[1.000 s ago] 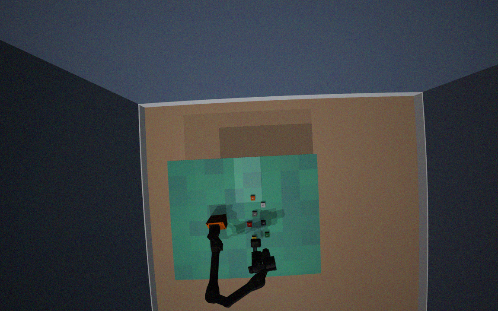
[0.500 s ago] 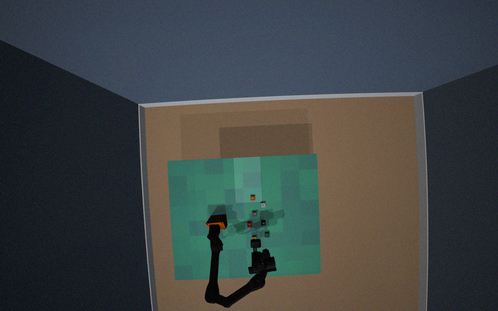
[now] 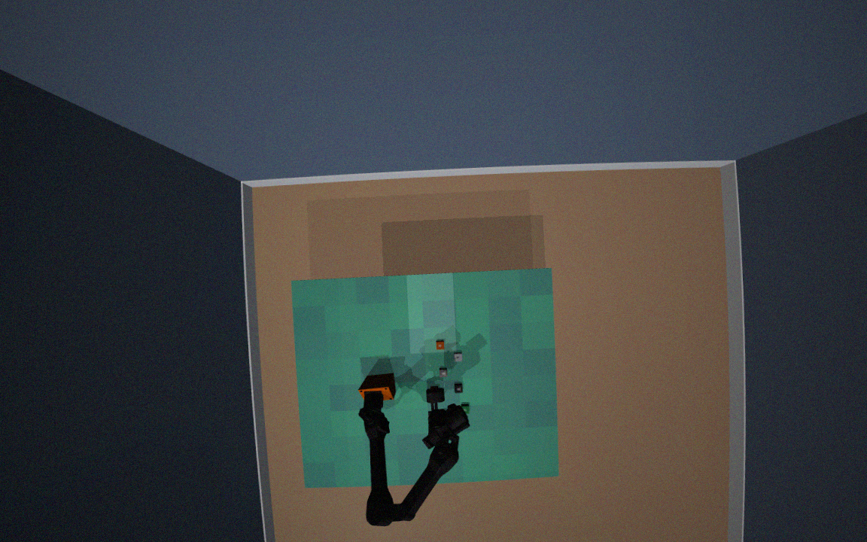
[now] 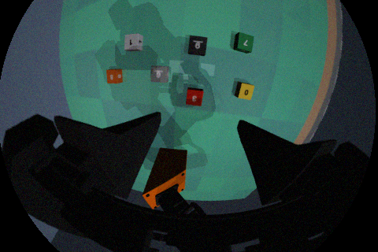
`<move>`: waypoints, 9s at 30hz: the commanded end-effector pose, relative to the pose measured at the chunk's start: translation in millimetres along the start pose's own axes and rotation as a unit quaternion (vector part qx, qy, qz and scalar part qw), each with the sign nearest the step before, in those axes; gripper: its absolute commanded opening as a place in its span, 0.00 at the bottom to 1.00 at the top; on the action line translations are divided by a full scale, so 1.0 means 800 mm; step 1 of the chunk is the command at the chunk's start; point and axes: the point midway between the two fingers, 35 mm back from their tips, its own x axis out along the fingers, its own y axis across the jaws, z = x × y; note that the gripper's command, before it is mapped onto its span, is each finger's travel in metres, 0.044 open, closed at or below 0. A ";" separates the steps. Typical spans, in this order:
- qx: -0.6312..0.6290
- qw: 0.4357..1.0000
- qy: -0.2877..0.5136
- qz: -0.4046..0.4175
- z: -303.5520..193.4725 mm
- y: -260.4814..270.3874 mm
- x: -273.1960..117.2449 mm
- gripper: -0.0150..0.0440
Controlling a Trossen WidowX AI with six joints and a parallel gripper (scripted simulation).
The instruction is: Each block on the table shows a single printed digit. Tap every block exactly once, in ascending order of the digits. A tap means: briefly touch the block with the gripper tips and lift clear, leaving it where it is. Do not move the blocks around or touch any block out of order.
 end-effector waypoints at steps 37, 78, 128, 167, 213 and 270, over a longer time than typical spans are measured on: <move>0.012 1.000 -0.002 0.004 0.040 0.099 -0.001 0.93; 0.012 1.000 -0.003 0.009 0.063 0.224 -0.005 0.93; 0.013 1.000 -0.003 0.002 0.126 0.007 -0.001 0.93; 0.014 1.000 -0.004 -0.001 0.156 -0.113 -0.002 0.93; 0.012 1.000 -0.002 -0.003 0.031 -0.131 0.109 0.29; 0.011 1.000 -0.006 0.011 0.120 0.137 -0.007 0.29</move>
